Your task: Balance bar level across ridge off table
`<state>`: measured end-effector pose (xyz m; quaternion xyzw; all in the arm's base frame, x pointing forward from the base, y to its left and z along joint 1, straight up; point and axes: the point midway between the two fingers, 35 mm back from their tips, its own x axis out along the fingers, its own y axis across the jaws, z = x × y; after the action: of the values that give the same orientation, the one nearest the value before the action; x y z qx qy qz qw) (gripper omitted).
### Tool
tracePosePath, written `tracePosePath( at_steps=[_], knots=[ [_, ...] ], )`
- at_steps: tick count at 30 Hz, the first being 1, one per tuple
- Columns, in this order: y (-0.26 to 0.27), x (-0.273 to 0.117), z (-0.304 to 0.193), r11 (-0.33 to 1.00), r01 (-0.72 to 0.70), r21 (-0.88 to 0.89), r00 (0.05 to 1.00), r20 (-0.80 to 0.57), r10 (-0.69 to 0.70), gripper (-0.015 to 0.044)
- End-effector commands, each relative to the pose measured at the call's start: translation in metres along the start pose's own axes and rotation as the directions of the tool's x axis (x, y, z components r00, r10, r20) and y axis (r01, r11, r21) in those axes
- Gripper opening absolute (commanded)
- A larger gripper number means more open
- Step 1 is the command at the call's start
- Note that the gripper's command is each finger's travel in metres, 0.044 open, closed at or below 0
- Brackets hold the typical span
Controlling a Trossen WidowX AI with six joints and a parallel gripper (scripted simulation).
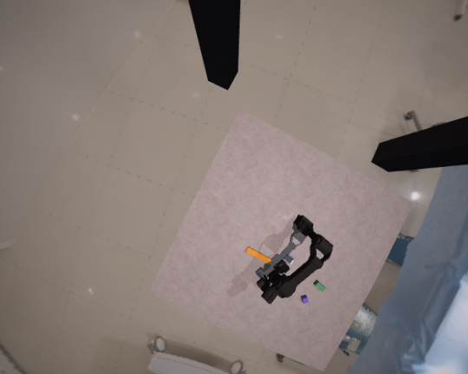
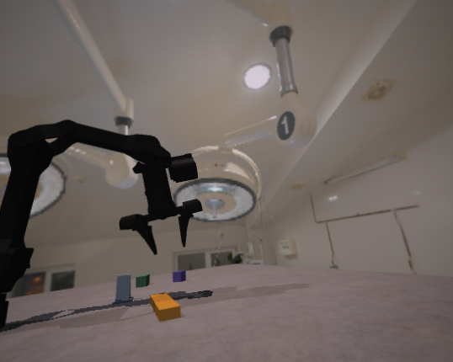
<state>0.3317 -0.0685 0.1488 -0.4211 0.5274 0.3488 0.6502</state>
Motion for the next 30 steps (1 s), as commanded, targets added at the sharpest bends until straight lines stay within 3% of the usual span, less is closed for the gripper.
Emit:
tracePosePath(
  at_steps=[1,19,24,30],
  knots=[
    [-0.006,0.001,-0.017,0.998,-0.013,-0.060,1.000,-0.022,0.012,0.0315],
    [-0.012,0.020,-0.100,0.922,-0.163,-0.351,0.986,-0.092,0.140,0.0315],
    [-0.012,0.024,-0.104,0.917,-0.169,-0.361,0.985,-0.093,0.145,0.0315],
    [-0.008,0.056,-0.107,0.917,-0.170,-0.361,0.985,-0.092,0.146,0.0315]
  ],
)
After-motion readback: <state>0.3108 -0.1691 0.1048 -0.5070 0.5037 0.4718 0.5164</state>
